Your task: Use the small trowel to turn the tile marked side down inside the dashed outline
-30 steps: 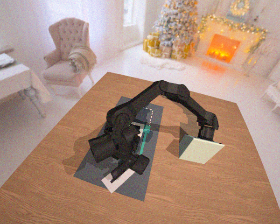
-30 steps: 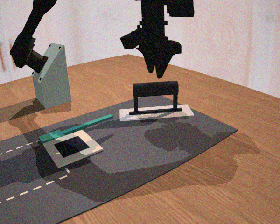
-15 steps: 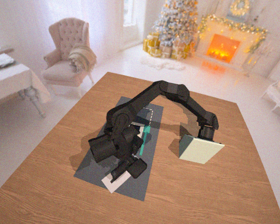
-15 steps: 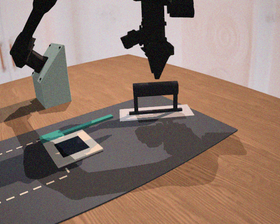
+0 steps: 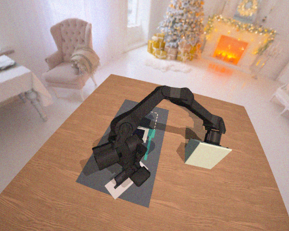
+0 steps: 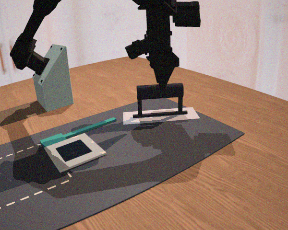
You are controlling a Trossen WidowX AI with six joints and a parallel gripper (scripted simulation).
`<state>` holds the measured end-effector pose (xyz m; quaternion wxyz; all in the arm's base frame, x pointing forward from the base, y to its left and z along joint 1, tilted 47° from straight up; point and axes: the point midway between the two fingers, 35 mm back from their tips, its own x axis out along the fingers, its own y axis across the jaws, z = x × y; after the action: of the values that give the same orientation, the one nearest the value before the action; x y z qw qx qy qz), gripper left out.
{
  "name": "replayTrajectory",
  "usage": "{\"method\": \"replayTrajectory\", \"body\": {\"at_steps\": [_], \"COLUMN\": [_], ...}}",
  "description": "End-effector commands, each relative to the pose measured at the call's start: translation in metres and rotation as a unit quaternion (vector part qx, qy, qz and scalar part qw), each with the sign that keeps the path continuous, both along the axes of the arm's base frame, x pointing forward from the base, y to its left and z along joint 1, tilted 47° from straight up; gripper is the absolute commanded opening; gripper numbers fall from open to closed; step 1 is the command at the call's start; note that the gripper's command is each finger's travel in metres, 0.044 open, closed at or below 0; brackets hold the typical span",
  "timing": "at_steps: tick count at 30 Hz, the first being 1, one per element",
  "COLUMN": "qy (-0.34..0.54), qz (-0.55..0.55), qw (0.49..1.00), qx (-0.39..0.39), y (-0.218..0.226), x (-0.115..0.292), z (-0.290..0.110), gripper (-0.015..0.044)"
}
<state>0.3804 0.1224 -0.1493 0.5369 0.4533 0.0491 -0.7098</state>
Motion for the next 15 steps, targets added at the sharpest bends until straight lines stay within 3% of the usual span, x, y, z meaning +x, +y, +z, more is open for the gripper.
{"method": "replayTrajectory", "body": {"at_steps": [1,11,15], "qy": [0.003,0.003,0.003], "qz": [0.002,0.002,0.002], "qw": [1.000,1.000,1.000], "qx": [-0.002,-0.003,-0.003], "y": [-0.0062,-0.0161,-0.0161], "x": [-0.0007,-0.0012,-0.0012], "z": [-0.0050,-0.0142,-0.0142], "gripper": [0.0270,0.0270,0.0165]}}
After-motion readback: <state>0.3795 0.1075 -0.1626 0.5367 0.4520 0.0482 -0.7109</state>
